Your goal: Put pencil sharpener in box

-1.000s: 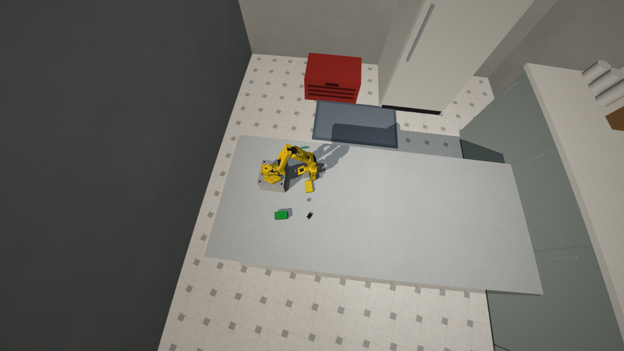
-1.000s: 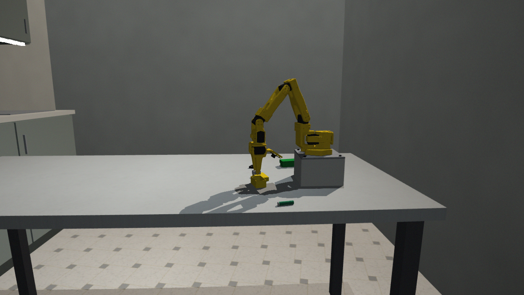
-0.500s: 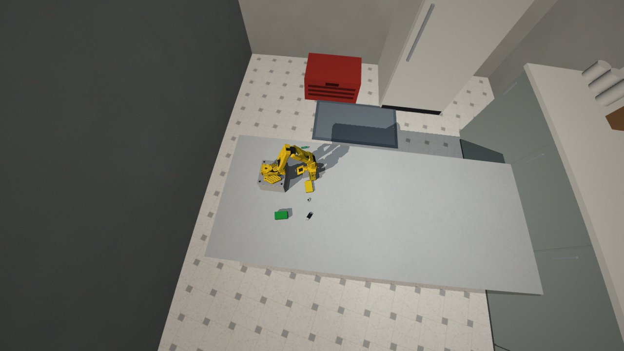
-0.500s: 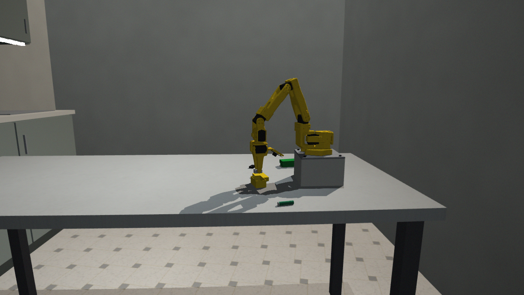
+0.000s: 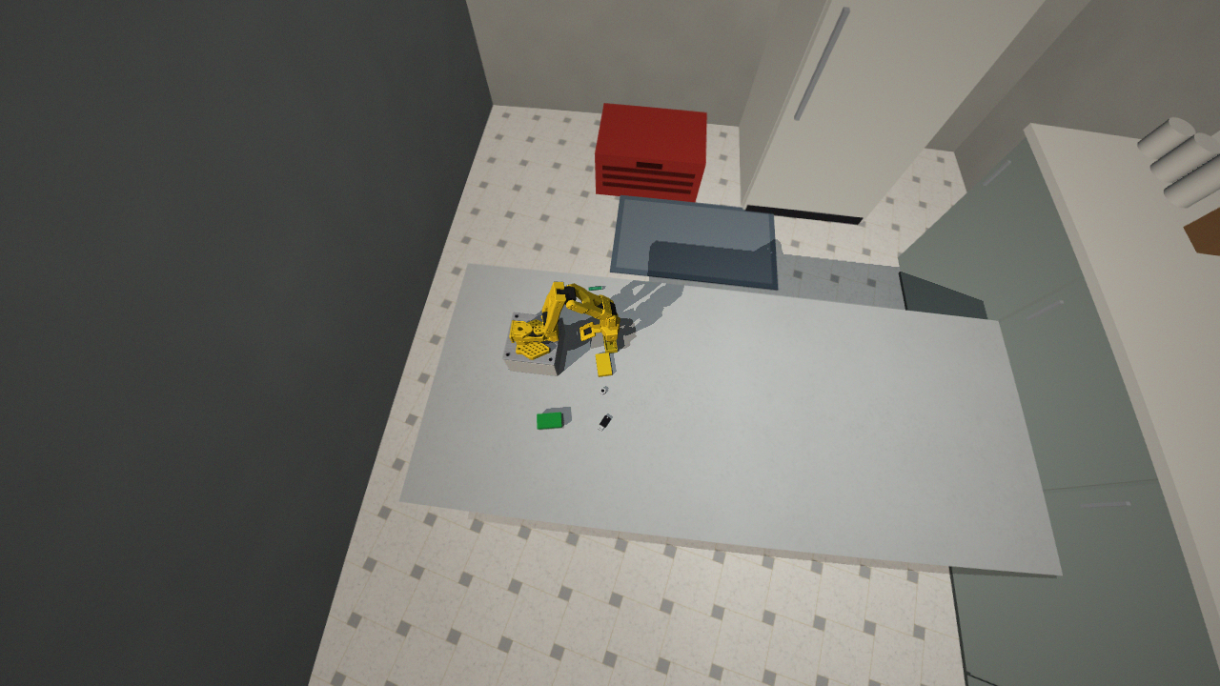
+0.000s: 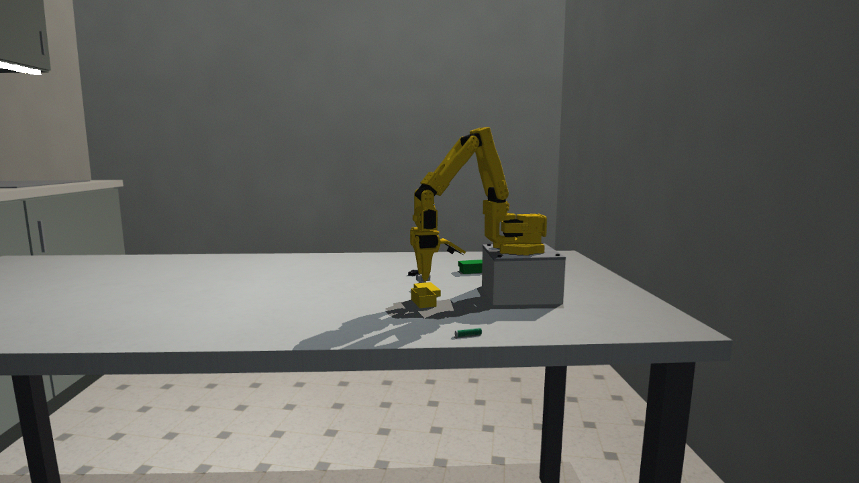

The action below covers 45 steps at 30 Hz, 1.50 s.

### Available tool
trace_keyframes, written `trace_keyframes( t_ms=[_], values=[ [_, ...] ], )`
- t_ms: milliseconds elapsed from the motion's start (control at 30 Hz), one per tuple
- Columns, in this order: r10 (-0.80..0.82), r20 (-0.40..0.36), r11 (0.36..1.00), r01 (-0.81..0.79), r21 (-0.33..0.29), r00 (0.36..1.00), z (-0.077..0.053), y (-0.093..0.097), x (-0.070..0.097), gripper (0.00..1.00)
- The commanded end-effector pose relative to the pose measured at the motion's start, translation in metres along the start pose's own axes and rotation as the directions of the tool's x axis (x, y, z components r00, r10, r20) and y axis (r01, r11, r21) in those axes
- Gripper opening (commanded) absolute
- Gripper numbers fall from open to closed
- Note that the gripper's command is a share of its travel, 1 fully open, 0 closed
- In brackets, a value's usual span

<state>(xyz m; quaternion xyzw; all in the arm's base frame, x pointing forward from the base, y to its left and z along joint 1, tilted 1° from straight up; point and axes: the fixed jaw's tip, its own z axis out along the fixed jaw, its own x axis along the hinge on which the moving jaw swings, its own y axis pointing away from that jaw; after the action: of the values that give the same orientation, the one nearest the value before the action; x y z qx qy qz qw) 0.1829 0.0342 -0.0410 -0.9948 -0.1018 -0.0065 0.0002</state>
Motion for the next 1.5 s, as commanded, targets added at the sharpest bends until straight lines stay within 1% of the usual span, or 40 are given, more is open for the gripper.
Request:
trace_keyframes(
  t_ms=[0,433,933,1467],
  values=[
    [0.0,0.002,1.0,0.0,0.001,1.0,-0.002,0.001,-0.002,0.06],
    [0.0,0.002,1.0,0.0,0.001,1.0,0.001,0.001,-0.002,0.06],
    [0.0,0.002,1.0,0.0,0.001,1.0,0.009,0.001,-0.002,0.06],
    [0.0,0.002,1.0,0.0,0.001,1.0,0.012,0.001,-0.002,0.06]
  ],
)
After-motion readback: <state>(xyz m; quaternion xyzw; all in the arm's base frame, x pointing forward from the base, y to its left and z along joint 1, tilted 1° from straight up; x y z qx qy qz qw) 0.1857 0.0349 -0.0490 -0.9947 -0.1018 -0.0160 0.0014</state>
